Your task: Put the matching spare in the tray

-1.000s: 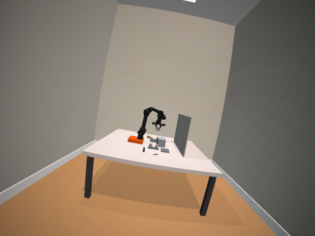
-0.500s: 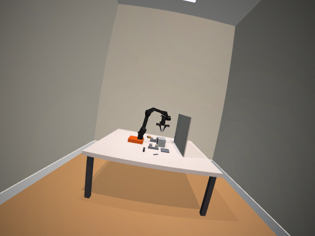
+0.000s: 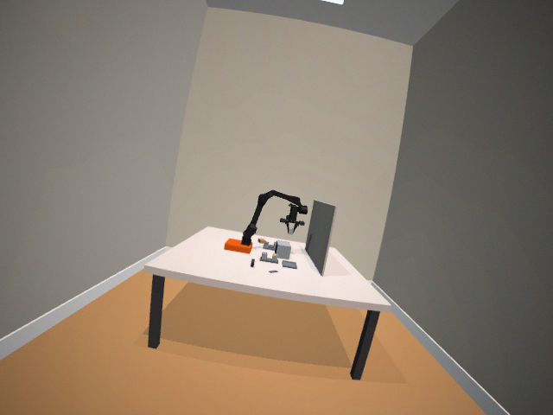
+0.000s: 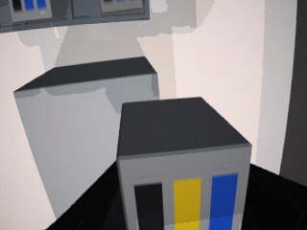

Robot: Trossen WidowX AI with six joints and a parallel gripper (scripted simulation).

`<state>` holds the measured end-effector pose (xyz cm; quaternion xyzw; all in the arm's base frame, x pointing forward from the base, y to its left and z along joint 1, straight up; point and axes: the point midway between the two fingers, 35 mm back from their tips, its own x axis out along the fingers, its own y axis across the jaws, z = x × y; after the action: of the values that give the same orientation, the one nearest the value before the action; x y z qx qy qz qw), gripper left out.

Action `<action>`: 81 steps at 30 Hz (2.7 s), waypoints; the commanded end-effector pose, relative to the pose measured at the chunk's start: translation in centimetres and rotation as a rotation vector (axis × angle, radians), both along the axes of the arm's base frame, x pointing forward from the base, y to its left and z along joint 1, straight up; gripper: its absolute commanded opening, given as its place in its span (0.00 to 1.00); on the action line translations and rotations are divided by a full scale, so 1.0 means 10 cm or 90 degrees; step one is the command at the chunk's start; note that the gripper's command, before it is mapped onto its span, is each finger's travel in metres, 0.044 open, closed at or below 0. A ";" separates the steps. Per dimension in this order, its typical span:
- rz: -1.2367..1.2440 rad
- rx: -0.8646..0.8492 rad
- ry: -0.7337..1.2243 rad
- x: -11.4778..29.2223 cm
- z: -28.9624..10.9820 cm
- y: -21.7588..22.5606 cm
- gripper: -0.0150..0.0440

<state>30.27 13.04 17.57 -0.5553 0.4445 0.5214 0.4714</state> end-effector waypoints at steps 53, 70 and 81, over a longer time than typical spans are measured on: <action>0.038 -0.010 0.015 0.53 -0.07 -2.63 0.25; 0.038 -0.010 0.014 0.56 -0.20 -2.64 0.25; 0.038 -0.010 0.014 0.58 -0.29 -2.65 0.25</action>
<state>36.04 -13.36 14.96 -0.5650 0.4381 0.5370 0.4477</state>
